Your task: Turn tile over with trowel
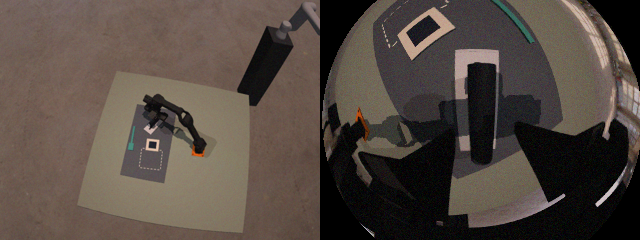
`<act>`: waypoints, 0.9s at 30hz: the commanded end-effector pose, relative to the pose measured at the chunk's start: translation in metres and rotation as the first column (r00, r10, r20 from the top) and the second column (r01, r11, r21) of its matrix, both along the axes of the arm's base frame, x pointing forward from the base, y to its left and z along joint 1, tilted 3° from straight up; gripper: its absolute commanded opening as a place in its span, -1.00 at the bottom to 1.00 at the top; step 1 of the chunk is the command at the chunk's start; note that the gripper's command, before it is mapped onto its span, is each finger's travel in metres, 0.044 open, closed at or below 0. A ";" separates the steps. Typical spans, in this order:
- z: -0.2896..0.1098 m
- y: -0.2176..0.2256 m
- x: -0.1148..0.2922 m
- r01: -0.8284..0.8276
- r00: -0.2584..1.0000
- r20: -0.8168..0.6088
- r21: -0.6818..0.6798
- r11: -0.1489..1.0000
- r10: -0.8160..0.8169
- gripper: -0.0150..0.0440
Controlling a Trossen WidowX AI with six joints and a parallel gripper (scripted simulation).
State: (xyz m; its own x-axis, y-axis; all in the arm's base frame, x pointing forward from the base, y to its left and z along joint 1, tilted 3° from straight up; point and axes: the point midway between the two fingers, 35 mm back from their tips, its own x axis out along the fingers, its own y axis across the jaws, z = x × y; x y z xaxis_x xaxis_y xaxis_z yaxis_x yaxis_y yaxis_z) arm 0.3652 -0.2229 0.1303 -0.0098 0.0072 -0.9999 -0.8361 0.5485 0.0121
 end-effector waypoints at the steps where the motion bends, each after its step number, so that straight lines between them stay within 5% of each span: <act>1: -0.006 0.000 0.000 0.010 1.000 -0.002 0.001 1.000 -0.010 0.42; 25: -0.042 0.000 -0.001 0.070 0.998 -0.003 0.000 0.998 -0.070 0.42; 27: -0.042 0.000 -0.001 0.070 0.998 -0.003 0.000 0.998 -0.070 0.25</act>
State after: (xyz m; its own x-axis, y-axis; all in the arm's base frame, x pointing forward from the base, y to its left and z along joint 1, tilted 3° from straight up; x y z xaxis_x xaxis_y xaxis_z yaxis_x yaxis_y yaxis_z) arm 0.3653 -0.2235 0.0909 -0.0098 0.0072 -0.9999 -0.7996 0.6004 0.0122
